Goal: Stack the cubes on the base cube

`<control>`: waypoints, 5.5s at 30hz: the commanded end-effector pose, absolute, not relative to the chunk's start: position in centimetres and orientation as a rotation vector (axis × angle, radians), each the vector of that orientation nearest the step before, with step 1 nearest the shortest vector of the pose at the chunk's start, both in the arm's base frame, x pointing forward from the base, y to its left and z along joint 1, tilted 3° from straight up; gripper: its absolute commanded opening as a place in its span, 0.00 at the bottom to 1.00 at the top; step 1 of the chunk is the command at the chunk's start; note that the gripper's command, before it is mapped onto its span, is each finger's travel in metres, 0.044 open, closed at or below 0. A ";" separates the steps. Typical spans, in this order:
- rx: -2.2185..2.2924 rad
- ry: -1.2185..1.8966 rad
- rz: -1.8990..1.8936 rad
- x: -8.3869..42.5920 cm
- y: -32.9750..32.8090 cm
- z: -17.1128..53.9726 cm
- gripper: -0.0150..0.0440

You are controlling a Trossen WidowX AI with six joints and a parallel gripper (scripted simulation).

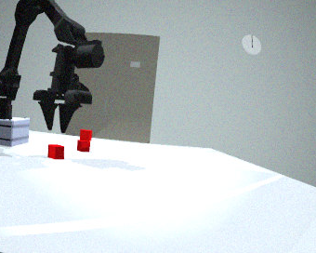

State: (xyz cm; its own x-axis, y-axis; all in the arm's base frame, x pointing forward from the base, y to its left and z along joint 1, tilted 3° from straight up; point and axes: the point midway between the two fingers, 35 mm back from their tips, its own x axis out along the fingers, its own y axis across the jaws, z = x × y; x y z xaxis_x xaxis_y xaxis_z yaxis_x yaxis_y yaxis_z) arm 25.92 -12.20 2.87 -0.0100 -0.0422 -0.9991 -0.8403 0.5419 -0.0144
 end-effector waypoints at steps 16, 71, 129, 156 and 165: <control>-0.819 1.451 0.751 26.0 -12.5 -0.1 0.70; -0.819 1.450 0.750 26.4 -12.3 6.9 0.43; -1.037 1.341 0.991 29.6 1.7 7.2 0.43; -1.167 1.274 1.121 29.0 8.3 5.8 0.43; -1.207 1.273 1.130 28.8 8.3 3.5 0.43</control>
State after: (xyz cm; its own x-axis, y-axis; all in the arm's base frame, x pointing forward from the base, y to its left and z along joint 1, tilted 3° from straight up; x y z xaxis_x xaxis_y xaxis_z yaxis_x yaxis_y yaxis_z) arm 28.89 8.36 4.12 0.0088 -0.0463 -0.9989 -0.9972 0.0739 -0.0122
